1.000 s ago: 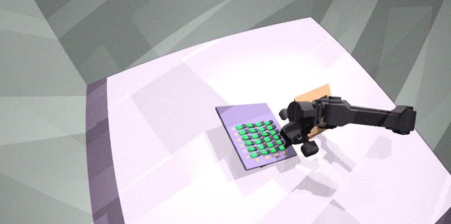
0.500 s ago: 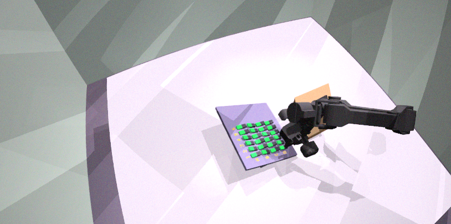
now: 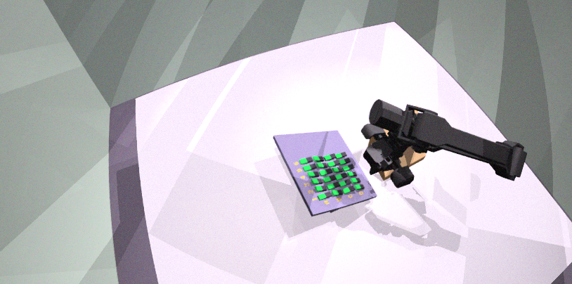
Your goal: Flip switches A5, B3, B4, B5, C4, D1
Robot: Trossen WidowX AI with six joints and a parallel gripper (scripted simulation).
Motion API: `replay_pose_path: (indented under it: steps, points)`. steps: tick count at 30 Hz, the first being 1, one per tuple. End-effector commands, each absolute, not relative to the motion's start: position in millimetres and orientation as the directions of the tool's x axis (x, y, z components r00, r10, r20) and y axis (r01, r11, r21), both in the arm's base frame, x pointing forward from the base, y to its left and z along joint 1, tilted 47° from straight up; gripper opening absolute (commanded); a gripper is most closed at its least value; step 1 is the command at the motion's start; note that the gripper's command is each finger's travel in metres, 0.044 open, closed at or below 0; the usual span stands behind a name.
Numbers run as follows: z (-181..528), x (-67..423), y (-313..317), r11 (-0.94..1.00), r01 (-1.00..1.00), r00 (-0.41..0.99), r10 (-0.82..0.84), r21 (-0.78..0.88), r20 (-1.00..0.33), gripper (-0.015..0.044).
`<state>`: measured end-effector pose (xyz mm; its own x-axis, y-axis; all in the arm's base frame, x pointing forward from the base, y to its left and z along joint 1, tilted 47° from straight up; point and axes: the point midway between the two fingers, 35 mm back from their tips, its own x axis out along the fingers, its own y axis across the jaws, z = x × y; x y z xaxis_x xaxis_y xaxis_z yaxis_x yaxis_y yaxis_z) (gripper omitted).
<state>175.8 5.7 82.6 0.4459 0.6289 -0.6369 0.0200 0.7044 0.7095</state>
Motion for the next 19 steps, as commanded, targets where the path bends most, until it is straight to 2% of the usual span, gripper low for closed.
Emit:
replay_pose_path:
  steps: [1,4,12,19]
  points:
    - [93.3,169.3,-0.9,0.69,0.018,0.442,0.643,0.723,-0.625,0.0]
    - [93.5,173.6,-5.4,0.69,0.017,0.443,0.643,0.723,-0.625,0.0]
    - [79.5,223.5,-62.9,0.693,0.015,0.444,0.641,0.721,-0.626,0.0]
    - [76.9,227.6,-67.8,0.693,0.015,0.444,0.641,0.721,-0.626,0.0]
